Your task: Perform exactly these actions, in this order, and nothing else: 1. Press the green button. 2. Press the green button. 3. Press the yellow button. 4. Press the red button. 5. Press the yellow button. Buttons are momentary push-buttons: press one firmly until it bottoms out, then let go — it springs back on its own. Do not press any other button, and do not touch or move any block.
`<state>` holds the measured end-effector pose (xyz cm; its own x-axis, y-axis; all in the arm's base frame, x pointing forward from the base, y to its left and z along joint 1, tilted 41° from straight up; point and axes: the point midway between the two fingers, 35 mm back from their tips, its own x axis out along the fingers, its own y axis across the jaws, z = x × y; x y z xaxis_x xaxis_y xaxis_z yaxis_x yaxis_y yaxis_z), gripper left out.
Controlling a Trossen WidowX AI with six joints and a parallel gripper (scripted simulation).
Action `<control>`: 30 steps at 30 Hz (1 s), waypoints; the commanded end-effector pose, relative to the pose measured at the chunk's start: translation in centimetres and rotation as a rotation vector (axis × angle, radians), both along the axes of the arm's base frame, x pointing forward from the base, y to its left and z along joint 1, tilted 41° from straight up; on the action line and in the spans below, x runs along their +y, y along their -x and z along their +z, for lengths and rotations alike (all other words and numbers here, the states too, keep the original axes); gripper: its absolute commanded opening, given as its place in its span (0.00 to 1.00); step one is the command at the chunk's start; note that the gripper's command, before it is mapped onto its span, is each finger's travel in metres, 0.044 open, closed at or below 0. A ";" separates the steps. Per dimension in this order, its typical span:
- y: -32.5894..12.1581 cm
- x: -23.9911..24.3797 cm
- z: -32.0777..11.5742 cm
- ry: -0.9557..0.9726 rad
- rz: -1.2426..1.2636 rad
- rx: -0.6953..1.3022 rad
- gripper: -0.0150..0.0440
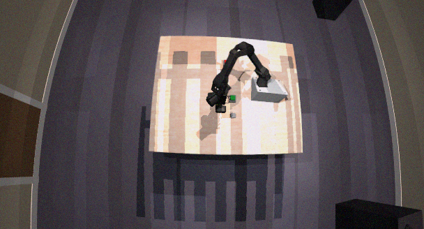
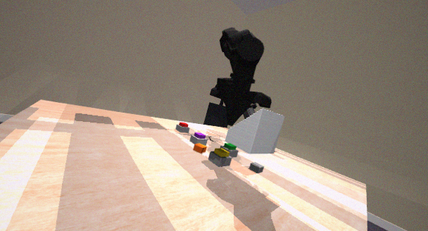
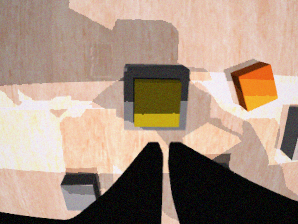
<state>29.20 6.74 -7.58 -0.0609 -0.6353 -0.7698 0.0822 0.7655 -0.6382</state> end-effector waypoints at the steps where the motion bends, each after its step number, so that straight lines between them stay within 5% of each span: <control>1: 0.6 -3.4 -3.4 0.016 -0.008 0.020 0.29; 30: 1.0 -5.8 -6.2 0.018 -0.008 0.020 0.29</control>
